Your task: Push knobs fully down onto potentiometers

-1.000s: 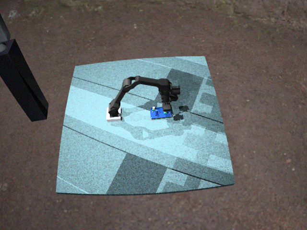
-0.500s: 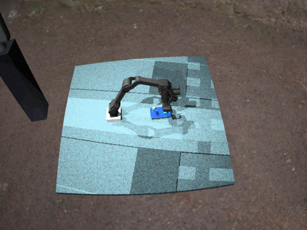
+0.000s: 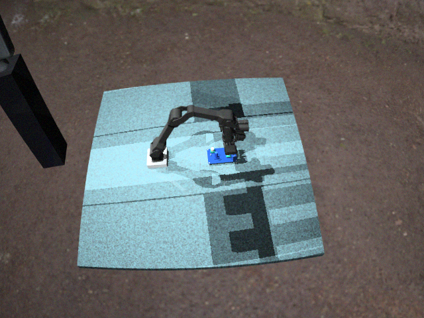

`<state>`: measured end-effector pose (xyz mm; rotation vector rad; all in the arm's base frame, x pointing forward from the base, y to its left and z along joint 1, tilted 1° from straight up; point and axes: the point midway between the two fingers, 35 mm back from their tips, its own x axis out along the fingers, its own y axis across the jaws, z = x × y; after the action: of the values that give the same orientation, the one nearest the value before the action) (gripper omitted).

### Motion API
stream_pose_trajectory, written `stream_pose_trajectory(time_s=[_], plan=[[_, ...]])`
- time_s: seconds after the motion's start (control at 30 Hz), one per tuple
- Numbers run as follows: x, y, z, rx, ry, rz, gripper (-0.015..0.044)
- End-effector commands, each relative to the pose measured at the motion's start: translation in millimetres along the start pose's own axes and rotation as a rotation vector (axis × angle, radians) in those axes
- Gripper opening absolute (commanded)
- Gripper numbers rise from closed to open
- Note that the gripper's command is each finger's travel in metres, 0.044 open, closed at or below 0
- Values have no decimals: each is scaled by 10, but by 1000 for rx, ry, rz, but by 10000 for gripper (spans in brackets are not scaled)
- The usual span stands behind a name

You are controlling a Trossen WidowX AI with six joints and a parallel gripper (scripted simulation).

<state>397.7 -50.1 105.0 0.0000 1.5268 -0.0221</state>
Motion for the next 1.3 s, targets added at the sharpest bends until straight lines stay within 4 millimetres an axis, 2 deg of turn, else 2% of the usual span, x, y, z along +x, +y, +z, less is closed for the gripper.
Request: stream_pose_trajectory(time_s=[0.0,0.83,1.27], plan=[[28,-4,-5,3,3,-3,0],[29,-4,-5,3,3,-3,0],[97,-4,-6,3,3,-3,0]])
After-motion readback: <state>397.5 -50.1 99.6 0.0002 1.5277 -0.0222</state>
